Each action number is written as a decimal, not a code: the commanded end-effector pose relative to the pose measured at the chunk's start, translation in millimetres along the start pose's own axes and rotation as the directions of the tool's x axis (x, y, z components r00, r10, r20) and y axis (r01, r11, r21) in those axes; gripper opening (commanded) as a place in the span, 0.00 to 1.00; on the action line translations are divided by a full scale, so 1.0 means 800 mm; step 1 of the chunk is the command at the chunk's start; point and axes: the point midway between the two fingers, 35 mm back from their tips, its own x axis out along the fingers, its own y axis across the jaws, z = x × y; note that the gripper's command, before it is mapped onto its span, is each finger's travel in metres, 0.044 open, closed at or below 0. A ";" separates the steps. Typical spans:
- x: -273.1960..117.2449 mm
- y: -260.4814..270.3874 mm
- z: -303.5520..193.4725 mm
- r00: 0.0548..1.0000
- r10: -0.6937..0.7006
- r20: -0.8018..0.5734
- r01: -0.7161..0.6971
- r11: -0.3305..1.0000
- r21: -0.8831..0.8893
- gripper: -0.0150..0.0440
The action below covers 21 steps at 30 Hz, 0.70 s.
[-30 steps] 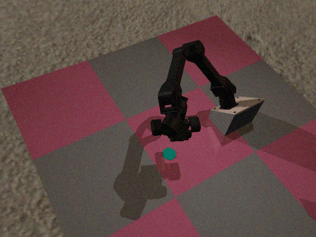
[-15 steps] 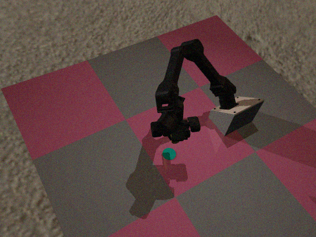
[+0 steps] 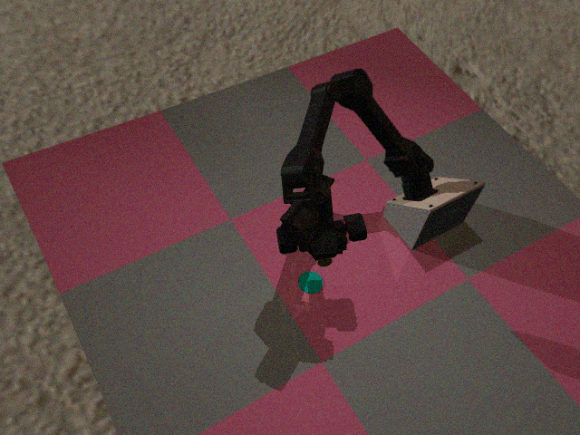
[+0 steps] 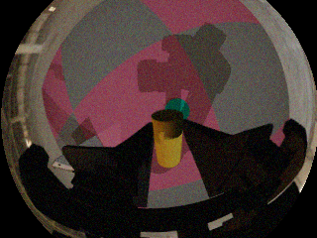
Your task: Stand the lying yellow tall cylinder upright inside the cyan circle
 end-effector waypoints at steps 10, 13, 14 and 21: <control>0.006 0.003 -0.001 0.995 0.051 0.085 -0.051 0.999 -0.003 0.43; 0.007 0.003 -0.001 0.993 0.063 0.104 -0.063 0.998 -0.004 0.43; 0.008 0.003 -0.001 0.992 0.066 0.111 -0.066 0.998 -0.004 0.43; 0.011 0.004 -0.001 0.983 0.090 0.157 -0.090 0.996 -0.007 0.43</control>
